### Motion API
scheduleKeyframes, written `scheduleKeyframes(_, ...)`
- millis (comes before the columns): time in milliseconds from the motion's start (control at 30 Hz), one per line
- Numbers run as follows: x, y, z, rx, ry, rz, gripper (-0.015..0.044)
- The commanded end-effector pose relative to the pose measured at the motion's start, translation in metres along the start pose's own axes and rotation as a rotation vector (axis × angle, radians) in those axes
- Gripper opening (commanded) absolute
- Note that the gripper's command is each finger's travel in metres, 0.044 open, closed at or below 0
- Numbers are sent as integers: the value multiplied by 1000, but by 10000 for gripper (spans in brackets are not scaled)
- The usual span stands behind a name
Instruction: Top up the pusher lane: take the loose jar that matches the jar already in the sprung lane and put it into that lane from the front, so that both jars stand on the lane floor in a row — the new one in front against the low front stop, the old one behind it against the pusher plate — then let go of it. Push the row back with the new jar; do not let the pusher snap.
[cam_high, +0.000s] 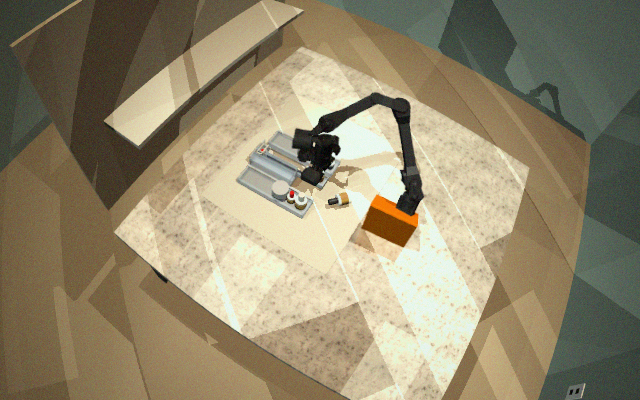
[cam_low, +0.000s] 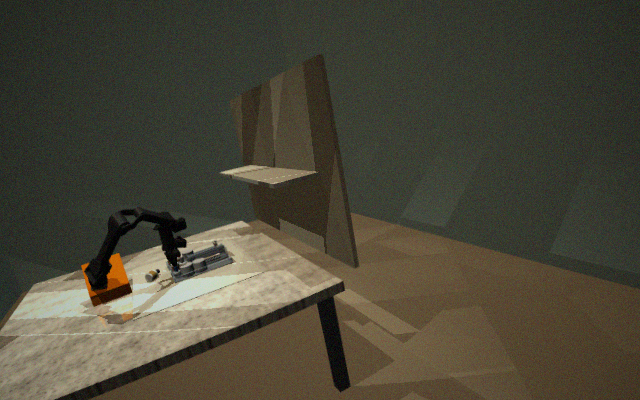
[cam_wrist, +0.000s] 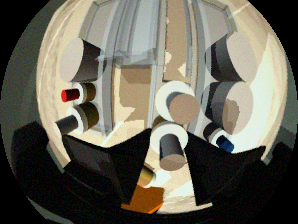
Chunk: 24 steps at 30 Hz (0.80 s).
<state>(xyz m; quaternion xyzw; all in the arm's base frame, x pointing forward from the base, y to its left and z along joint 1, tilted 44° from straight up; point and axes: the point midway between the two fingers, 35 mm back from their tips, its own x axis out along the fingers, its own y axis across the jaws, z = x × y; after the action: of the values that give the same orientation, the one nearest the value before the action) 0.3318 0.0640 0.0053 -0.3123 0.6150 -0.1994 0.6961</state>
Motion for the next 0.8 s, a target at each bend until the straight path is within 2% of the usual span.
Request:
scheduleKeyframes(0,2,-2,3,9,-12,-8,0)
scheduleKeyframes(767,7,-2,2,9,-12,-8,0)
